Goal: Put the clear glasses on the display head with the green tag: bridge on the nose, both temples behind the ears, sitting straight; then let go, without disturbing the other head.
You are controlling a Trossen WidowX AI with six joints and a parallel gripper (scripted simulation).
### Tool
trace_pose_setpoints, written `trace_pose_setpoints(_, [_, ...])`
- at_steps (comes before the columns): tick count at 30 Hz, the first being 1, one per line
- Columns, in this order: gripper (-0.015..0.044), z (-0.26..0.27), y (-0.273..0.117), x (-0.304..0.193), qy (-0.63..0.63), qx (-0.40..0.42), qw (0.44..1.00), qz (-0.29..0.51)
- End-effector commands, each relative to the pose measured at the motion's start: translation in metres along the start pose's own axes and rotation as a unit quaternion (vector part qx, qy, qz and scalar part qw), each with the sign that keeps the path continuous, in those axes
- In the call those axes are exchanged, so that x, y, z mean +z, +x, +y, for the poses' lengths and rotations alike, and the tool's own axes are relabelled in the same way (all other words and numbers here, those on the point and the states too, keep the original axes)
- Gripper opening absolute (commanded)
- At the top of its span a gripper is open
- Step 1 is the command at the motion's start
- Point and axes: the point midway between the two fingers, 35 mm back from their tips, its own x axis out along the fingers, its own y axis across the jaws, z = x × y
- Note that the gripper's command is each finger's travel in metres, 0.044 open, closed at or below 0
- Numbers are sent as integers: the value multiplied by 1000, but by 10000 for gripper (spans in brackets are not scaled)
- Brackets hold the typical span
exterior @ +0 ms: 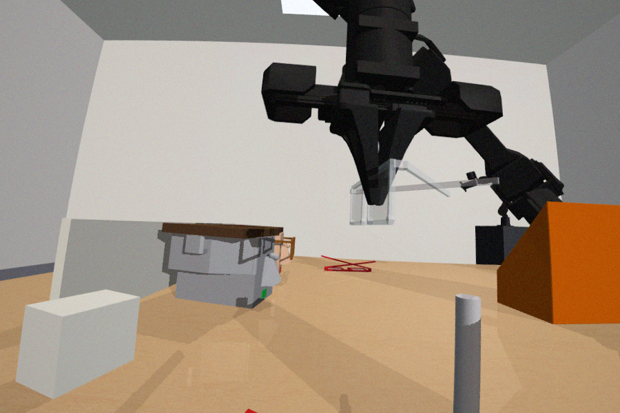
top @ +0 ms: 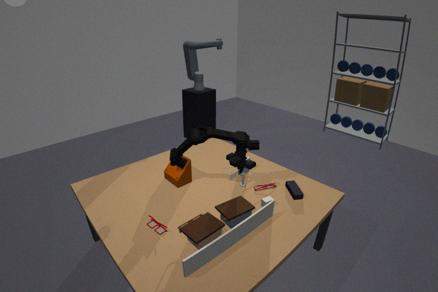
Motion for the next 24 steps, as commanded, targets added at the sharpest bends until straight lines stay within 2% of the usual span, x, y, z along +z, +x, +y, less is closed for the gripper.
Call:
trace_pose_setpoints(1, [0,1,5,-13,39,-6,999,-2])
trace_pose_setpoints(18, [0,9,16,-64,243,-5,970,-3])
trace_pose_setpoints(24, [0,9,16,-66,251,-5,968,-3])
